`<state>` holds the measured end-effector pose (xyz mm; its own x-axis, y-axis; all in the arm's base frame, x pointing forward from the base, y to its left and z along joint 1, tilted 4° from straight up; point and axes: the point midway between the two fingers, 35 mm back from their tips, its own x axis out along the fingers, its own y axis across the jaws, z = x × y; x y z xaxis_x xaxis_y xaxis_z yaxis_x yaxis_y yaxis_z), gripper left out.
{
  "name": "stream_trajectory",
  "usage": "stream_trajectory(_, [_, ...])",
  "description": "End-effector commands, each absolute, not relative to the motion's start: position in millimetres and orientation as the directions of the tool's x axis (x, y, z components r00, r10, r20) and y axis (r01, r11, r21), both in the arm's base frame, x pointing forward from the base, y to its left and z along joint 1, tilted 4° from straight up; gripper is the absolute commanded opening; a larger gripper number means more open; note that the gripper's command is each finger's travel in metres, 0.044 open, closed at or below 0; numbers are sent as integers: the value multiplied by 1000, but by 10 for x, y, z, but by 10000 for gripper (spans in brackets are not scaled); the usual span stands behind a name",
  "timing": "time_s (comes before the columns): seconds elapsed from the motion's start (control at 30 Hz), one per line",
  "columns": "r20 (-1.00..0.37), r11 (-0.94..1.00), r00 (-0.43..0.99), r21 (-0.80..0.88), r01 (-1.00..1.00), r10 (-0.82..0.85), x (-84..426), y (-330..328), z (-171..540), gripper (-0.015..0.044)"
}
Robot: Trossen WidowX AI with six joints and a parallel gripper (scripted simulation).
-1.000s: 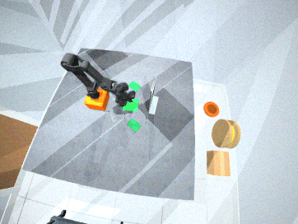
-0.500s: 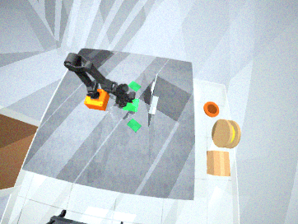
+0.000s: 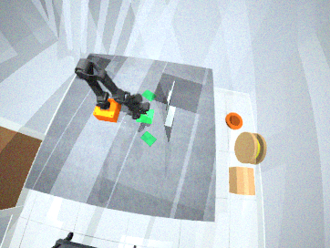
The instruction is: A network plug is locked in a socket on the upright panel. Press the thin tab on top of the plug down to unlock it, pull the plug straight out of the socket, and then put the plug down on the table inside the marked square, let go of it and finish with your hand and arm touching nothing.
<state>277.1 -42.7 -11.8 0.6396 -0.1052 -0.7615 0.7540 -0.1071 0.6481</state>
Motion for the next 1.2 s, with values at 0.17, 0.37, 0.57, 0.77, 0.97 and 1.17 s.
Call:
stream_trajectory(0.17, [-764, -110, 637, 645, 756, -107, 2749, -430, -198, 0])
stream_trajectory(0.37, [-764, -110, 637, 645, 756, -107, 2756, -427, -210, 0])
stream_trajectory(0.57, [-764, -110, 637, 645, 756, -107, 2762, -423, -237, 0])
stream_trajectory(0.77, [-763, -106, 638, 646, 756, -104, 2762, -421, -219, 0])
stream_trajectory(0.97, [-763, -106, 638, 646, 756, -104, 2762, -421, -219, 156])
stream_trajectory(1.17, [-763, -106, 638, 646, 756, -104, 2760, -421, -216, 156])
